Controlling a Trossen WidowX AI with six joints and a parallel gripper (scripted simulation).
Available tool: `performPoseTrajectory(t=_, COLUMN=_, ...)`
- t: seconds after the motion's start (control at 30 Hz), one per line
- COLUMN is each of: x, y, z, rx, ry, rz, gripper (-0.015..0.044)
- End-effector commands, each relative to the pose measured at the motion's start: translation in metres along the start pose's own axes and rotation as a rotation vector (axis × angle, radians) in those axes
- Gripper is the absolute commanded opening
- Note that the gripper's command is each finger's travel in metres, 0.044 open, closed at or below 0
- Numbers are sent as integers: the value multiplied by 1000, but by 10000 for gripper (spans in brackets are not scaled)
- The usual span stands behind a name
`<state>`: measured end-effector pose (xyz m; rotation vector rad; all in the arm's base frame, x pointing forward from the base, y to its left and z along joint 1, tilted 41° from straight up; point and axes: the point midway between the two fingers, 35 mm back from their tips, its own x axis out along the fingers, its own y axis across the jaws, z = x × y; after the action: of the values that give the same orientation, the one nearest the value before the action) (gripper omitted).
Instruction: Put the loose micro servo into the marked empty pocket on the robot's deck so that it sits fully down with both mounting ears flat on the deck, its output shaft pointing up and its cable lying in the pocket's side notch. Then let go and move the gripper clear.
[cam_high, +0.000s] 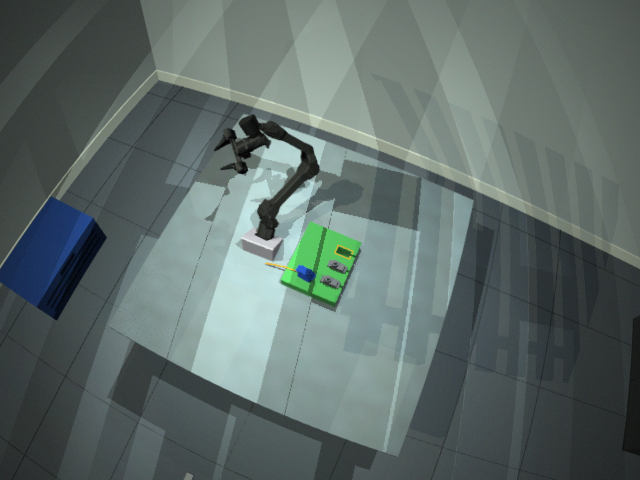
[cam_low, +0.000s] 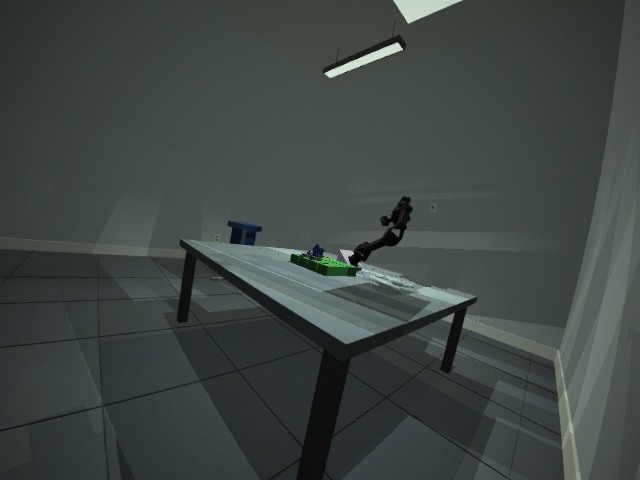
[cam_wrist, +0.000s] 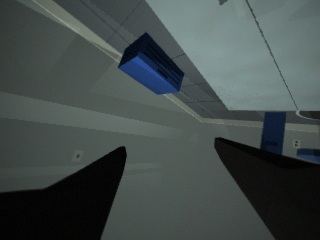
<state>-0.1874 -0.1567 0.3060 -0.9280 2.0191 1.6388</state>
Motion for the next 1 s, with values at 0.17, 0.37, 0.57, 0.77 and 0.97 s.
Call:
performPoseTrajectory(t=0.17, x=3, y=-7, z=-8, rx=-71, ry=19, rz=-28, gripper=440)
performPoseTrajectory(t=0.37, x=8, y=-24, z=-25, rx=-245, ry=58, rz=-91, gripper=440)
performPoseTrajectory(t=0.57, x=11, y=-44, z=-43, rx=-435, ry=108, rz=-155, gripper=440)
performPoseTrajectory(t=0.77, x=13, y=-65, z=-59, rx=-608, ry=164, rz=-207, gripper=440)
performPoseTrajectory(t=0.97, x=12, y=-86, z=-73, rx=-773, ry=220, rz=-251, gripper=440)
